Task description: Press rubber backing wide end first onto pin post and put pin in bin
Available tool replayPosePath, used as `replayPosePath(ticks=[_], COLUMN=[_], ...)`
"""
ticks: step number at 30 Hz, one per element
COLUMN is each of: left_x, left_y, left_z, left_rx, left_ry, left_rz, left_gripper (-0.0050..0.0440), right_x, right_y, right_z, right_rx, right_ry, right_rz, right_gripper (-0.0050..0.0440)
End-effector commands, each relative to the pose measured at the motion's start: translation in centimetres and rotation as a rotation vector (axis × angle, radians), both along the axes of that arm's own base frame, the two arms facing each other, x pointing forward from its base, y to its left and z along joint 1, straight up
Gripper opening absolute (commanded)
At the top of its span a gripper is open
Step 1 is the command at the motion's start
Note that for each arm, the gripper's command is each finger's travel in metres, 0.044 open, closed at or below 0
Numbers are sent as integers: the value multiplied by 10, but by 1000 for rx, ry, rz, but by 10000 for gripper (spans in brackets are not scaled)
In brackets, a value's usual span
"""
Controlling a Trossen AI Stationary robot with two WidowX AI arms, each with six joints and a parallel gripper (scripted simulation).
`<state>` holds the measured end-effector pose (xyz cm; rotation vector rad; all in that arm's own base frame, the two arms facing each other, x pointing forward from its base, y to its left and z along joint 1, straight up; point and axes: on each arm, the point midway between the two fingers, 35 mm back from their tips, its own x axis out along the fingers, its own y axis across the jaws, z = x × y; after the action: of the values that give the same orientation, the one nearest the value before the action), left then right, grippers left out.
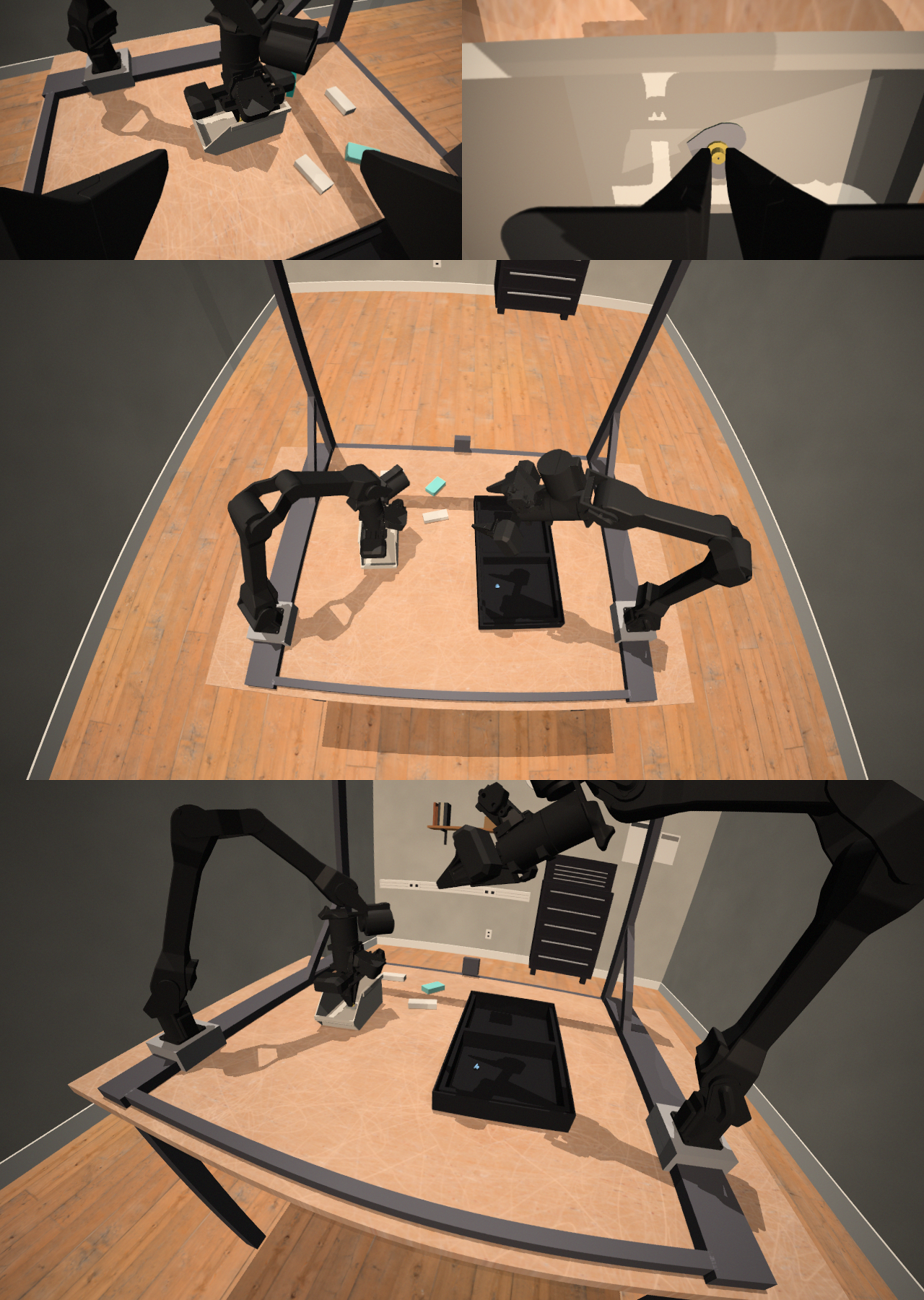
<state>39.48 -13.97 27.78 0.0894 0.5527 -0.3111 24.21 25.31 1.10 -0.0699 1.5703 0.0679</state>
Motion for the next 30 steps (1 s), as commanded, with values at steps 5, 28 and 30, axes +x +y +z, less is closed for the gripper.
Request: replayPosePath(ticks=[5, 28, 30], left_x=[-1, -1, -1], left_y=[0, 0, 0], left_z=[8, 8, 8], left_rx=[-7, -7, -7], left_ry=[-19, -19, -19], left_rz=[0, 0, 0], left_gripper=[440, 440, 440], right_x=[0, 3, 4], right_y=[2, 4, 6], right_z=[0, 2, 8], right_rx=[7, 19, 28], right_ry=[-8, -19, -28], right_rz=[1, 1, 1], right_gripper=[-50, 90, 90])
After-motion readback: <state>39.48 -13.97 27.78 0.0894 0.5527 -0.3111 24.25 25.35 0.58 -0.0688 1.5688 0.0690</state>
